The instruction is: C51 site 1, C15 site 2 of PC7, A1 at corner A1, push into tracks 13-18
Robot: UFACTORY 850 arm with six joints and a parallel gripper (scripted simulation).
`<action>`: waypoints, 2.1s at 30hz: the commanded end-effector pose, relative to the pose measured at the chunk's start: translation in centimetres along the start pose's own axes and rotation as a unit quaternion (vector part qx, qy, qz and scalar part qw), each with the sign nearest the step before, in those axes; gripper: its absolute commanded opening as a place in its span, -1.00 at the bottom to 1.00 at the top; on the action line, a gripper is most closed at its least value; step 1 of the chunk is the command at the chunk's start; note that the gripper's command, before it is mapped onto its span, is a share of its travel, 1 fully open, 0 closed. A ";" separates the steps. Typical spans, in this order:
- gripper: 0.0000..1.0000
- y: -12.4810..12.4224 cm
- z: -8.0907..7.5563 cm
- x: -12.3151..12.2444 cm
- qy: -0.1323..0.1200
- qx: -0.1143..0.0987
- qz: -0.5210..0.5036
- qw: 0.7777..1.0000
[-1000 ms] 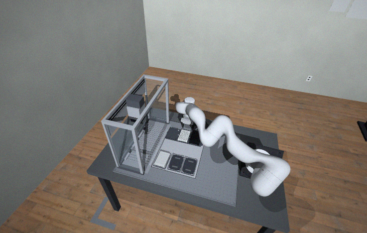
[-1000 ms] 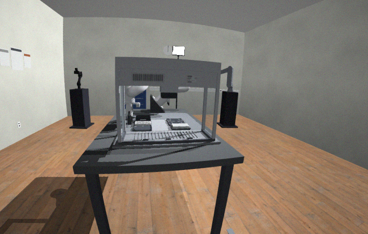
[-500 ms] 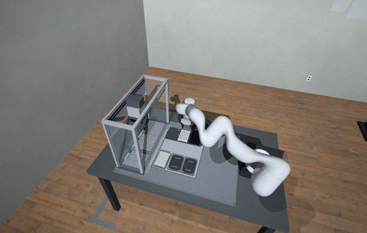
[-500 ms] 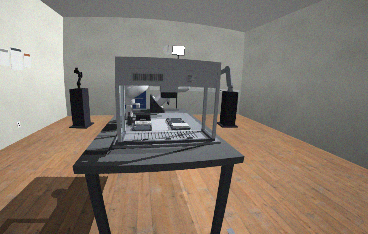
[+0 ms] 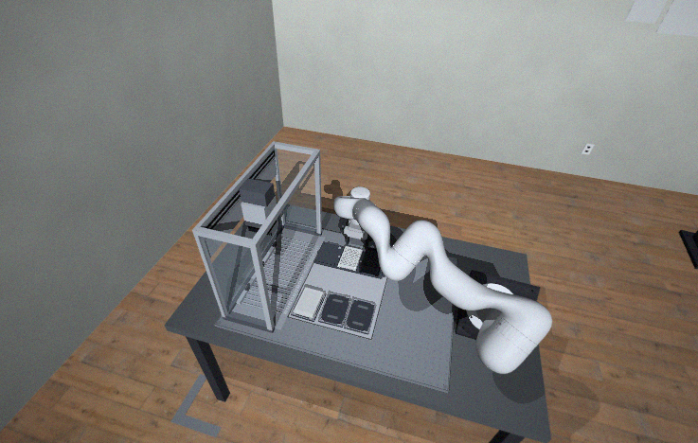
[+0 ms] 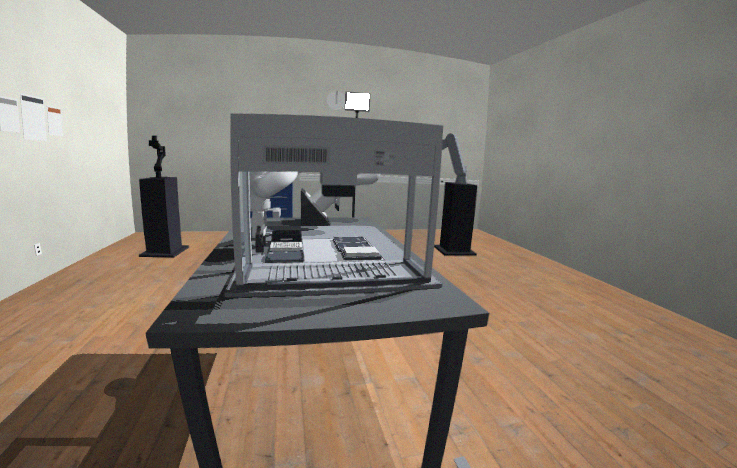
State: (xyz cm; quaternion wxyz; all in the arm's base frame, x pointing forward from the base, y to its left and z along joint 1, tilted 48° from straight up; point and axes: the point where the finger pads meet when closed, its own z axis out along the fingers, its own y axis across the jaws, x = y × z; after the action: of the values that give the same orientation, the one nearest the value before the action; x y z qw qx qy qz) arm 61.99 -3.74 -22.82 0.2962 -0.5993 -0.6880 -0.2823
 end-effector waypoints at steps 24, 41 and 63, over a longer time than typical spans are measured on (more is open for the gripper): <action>1.00 0.1 -0.1 1.1 0.000 -0.001 0.000 1.000; 1.00 0.1 -0.1 1.8 0.000 -0.001 0.000 1.000; 1.00 0.1 -0.1 2.7 0.000 -0.001 0.000 1.000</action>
State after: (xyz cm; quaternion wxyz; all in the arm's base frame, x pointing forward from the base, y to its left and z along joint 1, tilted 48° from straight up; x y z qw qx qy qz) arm 61.72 -2.04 -20.90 0.2961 -0.5993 -0.6881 -0.2822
